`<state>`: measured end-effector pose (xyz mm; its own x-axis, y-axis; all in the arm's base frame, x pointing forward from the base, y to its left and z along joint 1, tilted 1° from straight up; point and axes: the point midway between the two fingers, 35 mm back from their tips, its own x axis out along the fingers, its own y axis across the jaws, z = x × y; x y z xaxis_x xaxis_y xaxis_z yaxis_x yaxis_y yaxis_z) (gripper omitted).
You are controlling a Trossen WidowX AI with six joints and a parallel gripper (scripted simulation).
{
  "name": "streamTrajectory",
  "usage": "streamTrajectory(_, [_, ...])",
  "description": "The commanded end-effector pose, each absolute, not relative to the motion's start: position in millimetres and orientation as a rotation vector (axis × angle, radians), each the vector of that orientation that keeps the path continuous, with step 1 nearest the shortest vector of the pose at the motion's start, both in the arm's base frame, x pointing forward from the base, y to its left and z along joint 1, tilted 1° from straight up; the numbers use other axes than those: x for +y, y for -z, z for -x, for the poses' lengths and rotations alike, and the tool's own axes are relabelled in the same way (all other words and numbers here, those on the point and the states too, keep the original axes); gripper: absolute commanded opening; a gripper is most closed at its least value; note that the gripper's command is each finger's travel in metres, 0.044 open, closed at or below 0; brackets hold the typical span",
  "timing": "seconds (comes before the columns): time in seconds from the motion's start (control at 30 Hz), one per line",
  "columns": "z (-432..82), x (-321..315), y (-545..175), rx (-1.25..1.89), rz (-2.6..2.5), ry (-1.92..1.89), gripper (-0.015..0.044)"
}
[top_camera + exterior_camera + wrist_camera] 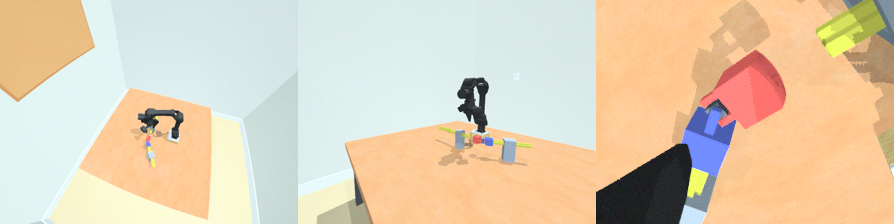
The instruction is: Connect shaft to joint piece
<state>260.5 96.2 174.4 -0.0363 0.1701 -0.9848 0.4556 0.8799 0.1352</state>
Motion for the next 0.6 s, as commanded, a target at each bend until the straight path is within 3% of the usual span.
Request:
streamTrajectory(0.0, [-260.2, 88.4, -166.8, 1.630, -0.633, 0.322, 0.0440])
streamTrajectory(0.57, [-262.2, 56.7, -147.2, 1.633, -1.192, 0.641, 0.0440])
